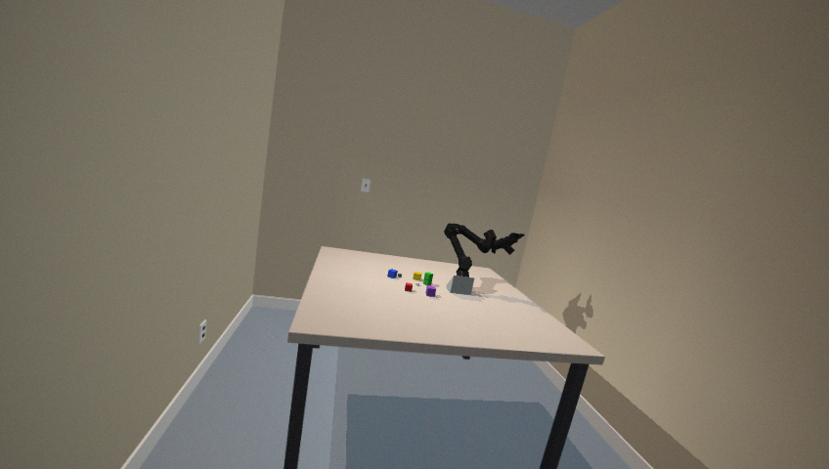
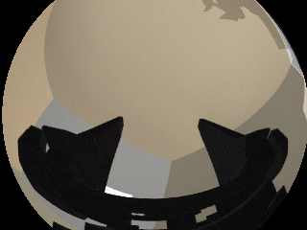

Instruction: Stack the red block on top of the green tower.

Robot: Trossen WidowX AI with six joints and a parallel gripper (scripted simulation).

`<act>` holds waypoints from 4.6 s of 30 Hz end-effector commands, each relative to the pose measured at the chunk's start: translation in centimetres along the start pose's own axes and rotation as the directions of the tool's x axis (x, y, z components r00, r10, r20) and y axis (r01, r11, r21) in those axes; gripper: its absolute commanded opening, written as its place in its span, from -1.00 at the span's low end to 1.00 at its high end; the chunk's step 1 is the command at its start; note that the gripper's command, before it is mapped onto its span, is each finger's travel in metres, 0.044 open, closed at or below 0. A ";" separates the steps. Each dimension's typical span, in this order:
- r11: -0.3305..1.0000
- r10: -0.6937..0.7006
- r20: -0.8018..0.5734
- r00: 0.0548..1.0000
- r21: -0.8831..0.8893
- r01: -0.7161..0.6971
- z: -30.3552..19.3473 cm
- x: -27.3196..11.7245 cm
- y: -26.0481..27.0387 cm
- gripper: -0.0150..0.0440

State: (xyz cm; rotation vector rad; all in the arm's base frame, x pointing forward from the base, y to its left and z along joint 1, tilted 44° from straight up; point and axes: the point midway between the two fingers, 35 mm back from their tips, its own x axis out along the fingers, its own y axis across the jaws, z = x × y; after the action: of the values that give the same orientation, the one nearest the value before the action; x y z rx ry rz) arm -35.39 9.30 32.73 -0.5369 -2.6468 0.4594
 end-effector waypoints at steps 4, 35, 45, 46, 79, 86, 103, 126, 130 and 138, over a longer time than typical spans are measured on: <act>0.999 0.039 0.008 0.999 0.016 -0.039 0.1 0.4 1.3 1.00; 0.400 0.823 0.086 0.562 0.614 -0.680 -2.3 -3.1 32.2 1.00; 0.126 0.935 0.117 0.335 0.774 -0.621 -3.7 -8.3 39.5 1.00; 0.097 0.944 0.120 0.308 0.790 -0.605 -4.0 -9.1 40.2 1.00; 0.009 0.635 0.419 -0.649 0.836 0.549 -6.8 -43.5 50.6 1.00; 0.283 0.421 0.522 -0.742 0.702 0.654 -6.3 -51.1 48.2 1.00; 0.872 -0.098 0.752 -0.652 0.381 0.309 -3.7 -65.0 38.2 1.00; 0.935 -0.330 0.807 -0.490 0.350 -0.054 0.1 -71.2 31.3 1.00; 0.935 -0.332 0.806 -0.490 0.351 -0.055 1.8 -72.1 30.6 1.00; 0.935 -0.332 0.806 -0.490 0.351 -0.055 2.2 -72.2 30.5 1.00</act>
State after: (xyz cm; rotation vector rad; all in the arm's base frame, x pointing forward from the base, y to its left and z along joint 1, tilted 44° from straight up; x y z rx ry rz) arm 33.99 4.78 -3.42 1.2193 -3.9597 1.9914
